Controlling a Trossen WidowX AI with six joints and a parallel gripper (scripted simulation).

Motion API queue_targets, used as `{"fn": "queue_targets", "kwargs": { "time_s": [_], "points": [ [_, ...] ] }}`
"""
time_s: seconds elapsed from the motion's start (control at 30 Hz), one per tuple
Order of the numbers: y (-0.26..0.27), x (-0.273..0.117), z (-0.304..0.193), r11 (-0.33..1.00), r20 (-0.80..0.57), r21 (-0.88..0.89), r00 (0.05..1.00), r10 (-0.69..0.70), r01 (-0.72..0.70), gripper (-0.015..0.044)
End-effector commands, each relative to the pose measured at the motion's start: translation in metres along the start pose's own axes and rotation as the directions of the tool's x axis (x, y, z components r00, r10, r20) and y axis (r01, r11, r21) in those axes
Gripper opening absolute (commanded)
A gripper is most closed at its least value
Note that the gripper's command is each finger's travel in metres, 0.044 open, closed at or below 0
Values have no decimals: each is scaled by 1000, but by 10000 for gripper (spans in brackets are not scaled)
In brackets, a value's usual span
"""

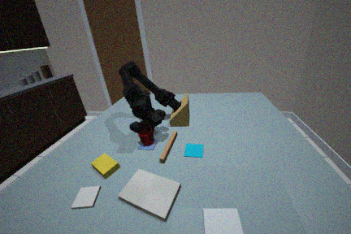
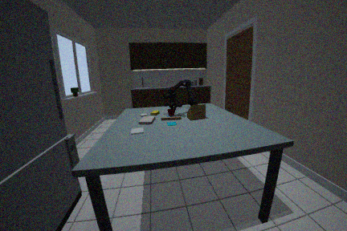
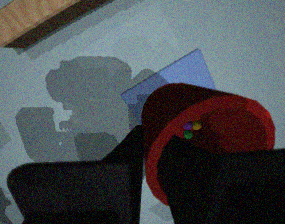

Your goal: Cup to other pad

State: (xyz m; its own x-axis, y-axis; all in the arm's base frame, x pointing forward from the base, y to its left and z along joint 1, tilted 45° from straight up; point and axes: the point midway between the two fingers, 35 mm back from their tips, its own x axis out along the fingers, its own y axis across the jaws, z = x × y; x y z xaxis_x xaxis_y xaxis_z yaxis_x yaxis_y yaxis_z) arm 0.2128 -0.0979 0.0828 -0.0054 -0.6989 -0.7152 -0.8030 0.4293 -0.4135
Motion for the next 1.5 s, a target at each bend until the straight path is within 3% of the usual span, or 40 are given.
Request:
{"fn": "queue_targets", "kwargs": {
  "time_s": [0.0,0.4,1.47],
  "points": [
    [-2,-11,2,1000,5,6,1000,-2,2,0],
    [0,-43,1,1000,0,2,1000,-4,4,0],
    [7,-42,18,1000,0,-1,1000,-4,4,0]
  ]
}}
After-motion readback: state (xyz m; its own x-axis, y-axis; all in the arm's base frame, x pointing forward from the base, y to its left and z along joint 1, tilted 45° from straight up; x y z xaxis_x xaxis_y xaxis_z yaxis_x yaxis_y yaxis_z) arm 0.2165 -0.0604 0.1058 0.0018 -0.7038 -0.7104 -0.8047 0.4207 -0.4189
